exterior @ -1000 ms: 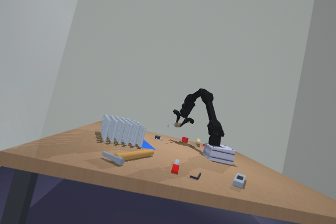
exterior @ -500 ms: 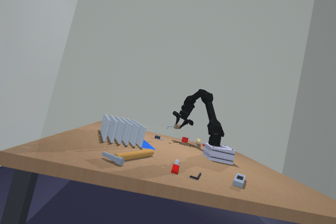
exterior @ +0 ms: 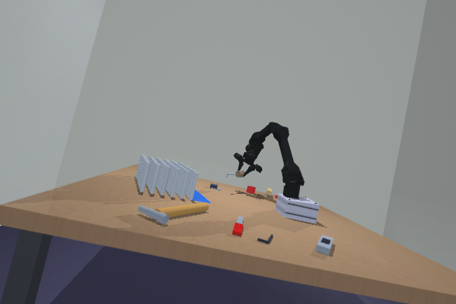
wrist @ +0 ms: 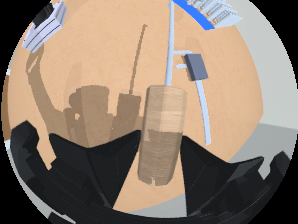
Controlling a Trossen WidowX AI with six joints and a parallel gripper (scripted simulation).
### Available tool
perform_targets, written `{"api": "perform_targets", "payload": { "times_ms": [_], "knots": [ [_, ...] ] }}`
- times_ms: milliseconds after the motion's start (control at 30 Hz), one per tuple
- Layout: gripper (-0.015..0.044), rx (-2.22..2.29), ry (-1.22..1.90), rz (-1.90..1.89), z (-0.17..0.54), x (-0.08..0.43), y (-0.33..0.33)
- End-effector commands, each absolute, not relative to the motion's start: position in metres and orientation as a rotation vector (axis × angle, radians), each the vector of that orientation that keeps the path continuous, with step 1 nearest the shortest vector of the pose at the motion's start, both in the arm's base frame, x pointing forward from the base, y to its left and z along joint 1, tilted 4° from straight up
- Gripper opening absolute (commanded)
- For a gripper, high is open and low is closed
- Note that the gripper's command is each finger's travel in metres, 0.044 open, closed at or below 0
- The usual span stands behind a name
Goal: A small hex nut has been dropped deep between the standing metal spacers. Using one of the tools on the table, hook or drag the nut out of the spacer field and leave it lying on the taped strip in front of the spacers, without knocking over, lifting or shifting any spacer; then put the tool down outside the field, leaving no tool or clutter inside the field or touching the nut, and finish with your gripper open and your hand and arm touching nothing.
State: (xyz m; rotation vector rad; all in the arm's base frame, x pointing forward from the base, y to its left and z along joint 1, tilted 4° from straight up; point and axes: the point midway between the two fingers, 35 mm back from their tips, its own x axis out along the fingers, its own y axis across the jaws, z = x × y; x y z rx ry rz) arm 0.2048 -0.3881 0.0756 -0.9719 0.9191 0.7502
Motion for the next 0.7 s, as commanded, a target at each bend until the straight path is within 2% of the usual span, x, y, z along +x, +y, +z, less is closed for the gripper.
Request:
{"api": "perform_targets", "payload": {
  "times_ms": [0,667],
  "knots": [
    [0.0,-0.966,0.914,0.747,0.071,0.206,-0.387],
    [0.0,-0.965,0.914,0.747,0.053,0.207,-0.387]
  ]
}}
